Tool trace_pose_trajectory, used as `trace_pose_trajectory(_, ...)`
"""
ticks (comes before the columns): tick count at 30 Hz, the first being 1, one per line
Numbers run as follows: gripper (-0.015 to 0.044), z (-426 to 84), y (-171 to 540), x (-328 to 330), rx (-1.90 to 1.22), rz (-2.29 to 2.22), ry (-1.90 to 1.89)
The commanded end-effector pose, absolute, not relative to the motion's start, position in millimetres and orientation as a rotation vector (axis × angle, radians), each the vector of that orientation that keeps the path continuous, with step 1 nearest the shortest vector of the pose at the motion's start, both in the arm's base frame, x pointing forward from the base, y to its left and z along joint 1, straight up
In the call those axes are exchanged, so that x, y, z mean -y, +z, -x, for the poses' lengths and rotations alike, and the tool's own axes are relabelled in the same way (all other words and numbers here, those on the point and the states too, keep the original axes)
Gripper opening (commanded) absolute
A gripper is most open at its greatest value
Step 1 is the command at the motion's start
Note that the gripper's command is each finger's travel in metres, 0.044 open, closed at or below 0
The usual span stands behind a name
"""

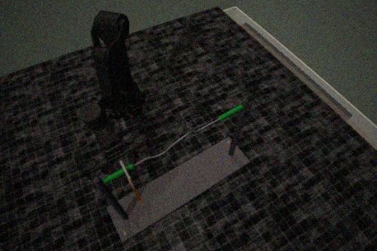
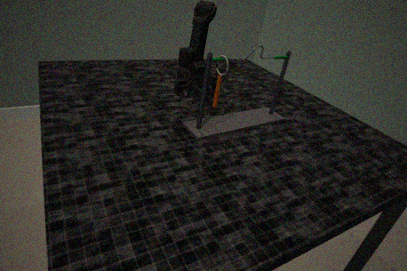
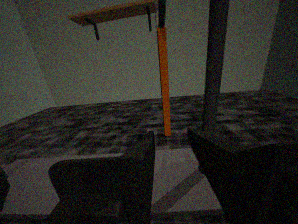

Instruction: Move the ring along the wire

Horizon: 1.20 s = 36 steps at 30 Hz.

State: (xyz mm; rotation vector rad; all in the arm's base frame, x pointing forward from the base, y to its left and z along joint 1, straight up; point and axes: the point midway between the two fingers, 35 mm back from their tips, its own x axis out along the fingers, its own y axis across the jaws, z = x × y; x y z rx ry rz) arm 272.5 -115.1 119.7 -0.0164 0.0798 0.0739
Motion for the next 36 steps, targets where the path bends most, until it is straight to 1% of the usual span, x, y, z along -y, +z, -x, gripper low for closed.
trace_pose_trajectory(1,0.016,-278.6,122.4,117.6,-0.074,0.017,0.069)
trace_pose_trajectory(36,0.016,-332.7,120.0,114.0,-0.069,0.017,0.069)
